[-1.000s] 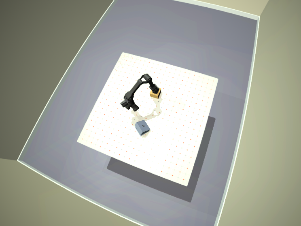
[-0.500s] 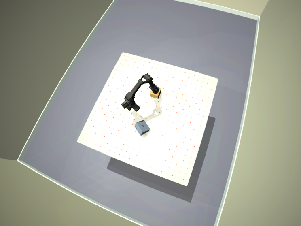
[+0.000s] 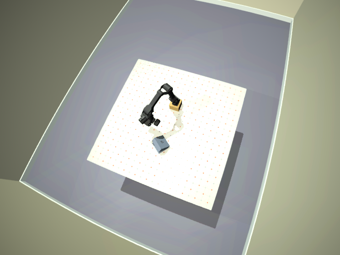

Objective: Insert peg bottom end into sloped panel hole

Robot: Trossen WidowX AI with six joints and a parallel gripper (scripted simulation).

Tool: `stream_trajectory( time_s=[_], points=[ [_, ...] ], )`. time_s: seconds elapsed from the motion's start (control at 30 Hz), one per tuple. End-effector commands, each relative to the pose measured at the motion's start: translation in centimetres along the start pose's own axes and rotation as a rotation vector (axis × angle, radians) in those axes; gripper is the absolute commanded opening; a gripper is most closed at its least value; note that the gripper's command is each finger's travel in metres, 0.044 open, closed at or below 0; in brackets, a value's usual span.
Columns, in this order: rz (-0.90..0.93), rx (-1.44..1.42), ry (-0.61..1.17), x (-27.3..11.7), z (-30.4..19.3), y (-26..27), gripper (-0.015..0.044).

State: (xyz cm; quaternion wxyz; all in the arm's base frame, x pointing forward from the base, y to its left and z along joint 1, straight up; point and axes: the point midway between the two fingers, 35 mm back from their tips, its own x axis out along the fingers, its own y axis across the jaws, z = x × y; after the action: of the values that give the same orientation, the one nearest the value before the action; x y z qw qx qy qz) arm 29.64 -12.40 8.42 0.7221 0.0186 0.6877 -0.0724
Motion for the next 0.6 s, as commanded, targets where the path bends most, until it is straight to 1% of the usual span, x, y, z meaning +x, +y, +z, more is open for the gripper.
stream_trajectory(
  time_s=[0.0, 0.57],
  points=[
    [-0.017, -0.073, -0.005, -0.1, 0.2, 0.4, 0.0000],
    [-0.062, -0.318, -0.020, -0.4, 1.0, 2.2, 0.0000]
  ],
)
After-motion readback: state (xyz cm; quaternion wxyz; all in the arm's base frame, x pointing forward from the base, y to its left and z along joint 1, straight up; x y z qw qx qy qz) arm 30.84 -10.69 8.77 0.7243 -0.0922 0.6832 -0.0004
